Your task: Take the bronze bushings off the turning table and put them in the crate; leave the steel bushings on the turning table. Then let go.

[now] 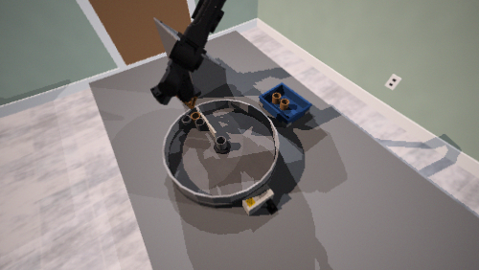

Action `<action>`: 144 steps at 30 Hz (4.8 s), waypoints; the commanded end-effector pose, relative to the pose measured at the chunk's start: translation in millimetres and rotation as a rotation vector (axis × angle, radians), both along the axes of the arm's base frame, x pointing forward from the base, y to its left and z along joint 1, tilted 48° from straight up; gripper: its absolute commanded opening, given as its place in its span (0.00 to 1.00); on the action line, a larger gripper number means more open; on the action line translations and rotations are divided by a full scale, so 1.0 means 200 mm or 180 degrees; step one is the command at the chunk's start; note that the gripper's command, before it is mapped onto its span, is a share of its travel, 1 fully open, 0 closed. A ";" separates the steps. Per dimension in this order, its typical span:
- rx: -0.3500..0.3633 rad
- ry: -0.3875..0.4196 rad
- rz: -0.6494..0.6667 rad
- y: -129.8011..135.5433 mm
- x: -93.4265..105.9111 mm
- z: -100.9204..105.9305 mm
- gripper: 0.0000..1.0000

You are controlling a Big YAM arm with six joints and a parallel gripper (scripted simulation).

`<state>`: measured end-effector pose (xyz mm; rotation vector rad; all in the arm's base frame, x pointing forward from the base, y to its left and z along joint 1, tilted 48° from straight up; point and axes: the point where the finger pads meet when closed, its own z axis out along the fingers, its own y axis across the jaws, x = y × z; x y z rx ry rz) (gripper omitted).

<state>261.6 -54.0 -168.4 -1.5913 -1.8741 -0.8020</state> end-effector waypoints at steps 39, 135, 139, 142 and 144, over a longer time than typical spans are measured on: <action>-0.0076 -0.0094 -0.0049 0.02 0.07 -0.07 0.13; -0.0054 -0.0059 -0.0068 0.12 0.04 -0.15 0.13; -0.0054 -0.0059 -0.0068 0.12 0.04 -0.15 0.13; -0.0054 -0.0059 -0.0068 0.12 0.04 -0.15 0.00; -0.0050 -0.0072 -0.0062 0.12 0.05 -0.15 0.00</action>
